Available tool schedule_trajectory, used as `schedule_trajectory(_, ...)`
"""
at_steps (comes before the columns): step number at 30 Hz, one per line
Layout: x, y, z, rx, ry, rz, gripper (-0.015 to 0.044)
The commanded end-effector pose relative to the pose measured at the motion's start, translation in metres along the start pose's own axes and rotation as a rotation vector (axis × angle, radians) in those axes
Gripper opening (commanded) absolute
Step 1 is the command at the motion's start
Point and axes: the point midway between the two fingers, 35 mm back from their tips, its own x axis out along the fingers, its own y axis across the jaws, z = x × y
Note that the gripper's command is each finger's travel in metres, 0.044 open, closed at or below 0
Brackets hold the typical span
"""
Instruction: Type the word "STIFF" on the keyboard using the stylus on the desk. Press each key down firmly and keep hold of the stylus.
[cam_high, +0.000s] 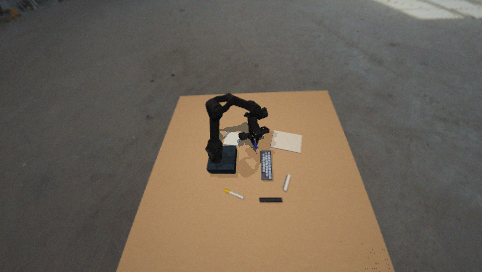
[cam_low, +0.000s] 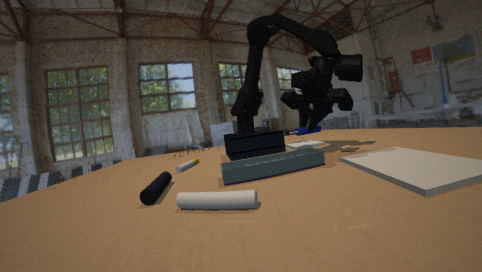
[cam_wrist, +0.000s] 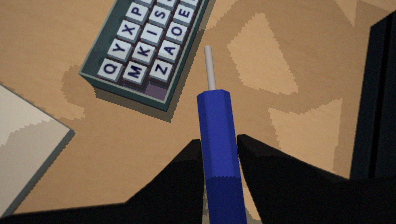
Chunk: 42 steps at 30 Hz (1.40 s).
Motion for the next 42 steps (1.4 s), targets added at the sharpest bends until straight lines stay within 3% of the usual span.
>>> schedule_trajectory(1,0.002,0.001,0.006,-0.118,-0.024,-0.022,0.0000)
schedule_trajectory(42,0.005,0.016,0.067,-1.536,-0.060,-0.327,0.0000)
